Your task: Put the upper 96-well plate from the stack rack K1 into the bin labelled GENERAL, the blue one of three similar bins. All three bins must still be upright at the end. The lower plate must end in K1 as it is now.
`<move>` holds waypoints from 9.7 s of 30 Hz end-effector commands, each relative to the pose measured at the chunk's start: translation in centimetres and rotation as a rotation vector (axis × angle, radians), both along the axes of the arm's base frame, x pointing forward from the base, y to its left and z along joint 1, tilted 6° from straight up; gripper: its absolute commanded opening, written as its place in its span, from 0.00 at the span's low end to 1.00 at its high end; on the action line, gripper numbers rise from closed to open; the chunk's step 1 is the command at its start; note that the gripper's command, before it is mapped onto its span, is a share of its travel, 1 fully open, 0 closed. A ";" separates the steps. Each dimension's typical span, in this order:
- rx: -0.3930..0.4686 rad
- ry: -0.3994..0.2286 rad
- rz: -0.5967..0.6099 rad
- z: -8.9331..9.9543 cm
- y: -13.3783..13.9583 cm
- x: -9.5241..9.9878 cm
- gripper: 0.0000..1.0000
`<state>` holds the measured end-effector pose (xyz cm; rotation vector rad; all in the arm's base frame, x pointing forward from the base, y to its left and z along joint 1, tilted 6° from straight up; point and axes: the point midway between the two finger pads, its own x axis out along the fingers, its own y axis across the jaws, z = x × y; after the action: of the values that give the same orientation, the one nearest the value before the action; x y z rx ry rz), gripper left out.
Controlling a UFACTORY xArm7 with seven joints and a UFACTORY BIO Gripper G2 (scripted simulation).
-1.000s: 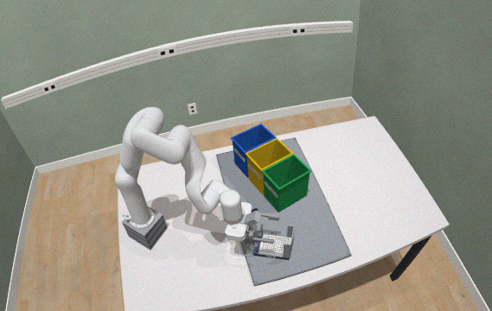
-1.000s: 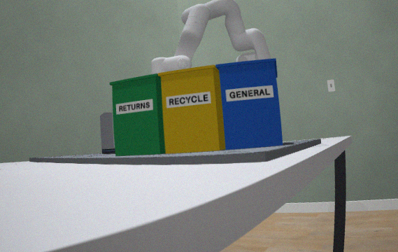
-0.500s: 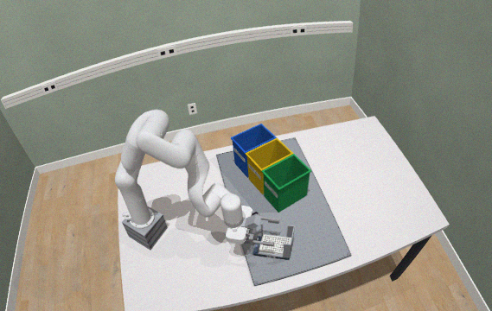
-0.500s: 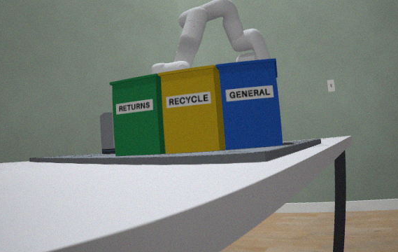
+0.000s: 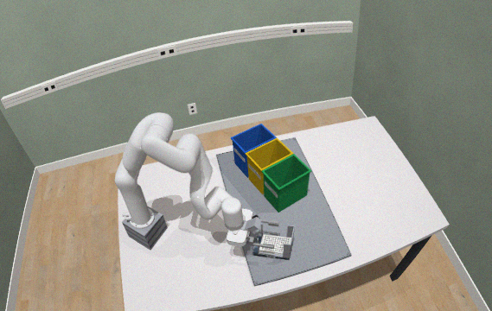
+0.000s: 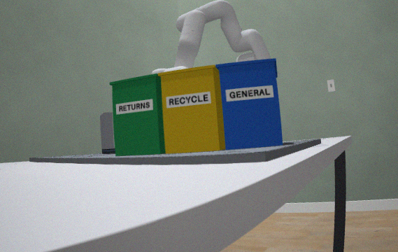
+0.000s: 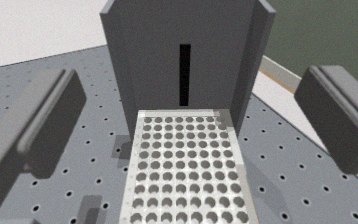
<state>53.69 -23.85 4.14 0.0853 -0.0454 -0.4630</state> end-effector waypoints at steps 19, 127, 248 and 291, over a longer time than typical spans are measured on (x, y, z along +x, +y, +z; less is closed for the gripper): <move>-0.001 -0.004 0.000 -2.9 0.1 0.3 0.37; -0.002 -0.003 0.000 -6.9 0.4 0.6 0.00; -0.001 -0.004 0.000 3.4 -0.3 -0.1 0.00; -0.001 -0.004 0.000 9.5 -0.7 -0.5 0.00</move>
<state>53.13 -24.53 13.27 0.0856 -0.0470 -0.4626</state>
